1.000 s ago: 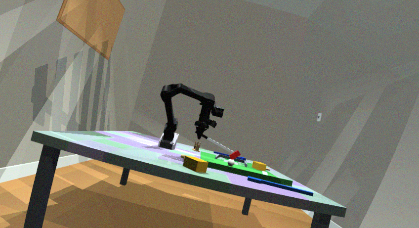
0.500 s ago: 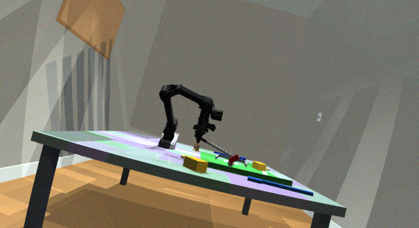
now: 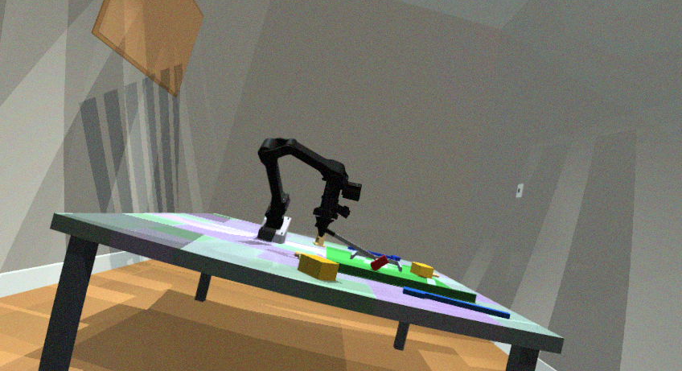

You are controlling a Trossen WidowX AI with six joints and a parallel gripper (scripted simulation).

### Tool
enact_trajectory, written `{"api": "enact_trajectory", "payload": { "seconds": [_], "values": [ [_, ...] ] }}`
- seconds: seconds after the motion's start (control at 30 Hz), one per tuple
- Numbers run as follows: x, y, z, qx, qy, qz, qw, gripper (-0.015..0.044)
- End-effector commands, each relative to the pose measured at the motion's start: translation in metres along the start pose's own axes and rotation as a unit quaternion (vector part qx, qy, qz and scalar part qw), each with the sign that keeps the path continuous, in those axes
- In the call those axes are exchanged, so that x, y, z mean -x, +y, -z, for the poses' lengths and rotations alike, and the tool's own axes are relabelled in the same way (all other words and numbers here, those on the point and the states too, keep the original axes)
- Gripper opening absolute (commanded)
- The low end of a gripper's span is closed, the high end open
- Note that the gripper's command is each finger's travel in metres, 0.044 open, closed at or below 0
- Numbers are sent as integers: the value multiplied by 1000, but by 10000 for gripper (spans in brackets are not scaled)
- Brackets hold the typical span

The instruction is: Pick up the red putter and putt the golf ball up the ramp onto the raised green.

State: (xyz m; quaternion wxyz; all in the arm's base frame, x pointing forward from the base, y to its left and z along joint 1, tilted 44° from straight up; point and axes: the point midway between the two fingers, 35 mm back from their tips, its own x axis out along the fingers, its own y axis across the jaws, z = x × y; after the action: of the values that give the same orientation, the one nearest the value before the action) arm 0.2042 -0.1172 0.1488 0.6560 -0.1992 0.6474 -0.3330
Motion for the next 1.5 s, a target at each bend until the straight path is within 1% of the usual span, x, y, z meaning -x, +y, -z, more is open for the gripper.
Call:
{"api": "enact_trajectory", "payload": {
  "seconds": [0.0, 0.2, 0.47, 0.83, 0.9, 1.0, 1.17, 1.23, 1.37, 1.47],
  "values": [
    [1, 0, 0, -1, 0, 0, 1000, 0],
    [0, -4, -1, -1, 0, 0, 1000, 0],
    [-3, -30, 0, 0, -3, 3, 1000, 0],
    [-4, -25, 0, 3, 1, 0, 1000, 0],
    [-4, -7, -4, 3, 0, -5, 1000, 0],
    [-4, 36, -9, 3, 0, -10, 1000, 0],
    [-3, 100, -1, 1, -1, -3, 1000, 0],
    [-3, 108, 1, 0, -2, 0, 1000, 0],
    [-3, 108, 1, 0, -2, 0, 1000, 0],
    [4, 109, 1, 0, -2, -1, 1000, 0]
  ]
}}
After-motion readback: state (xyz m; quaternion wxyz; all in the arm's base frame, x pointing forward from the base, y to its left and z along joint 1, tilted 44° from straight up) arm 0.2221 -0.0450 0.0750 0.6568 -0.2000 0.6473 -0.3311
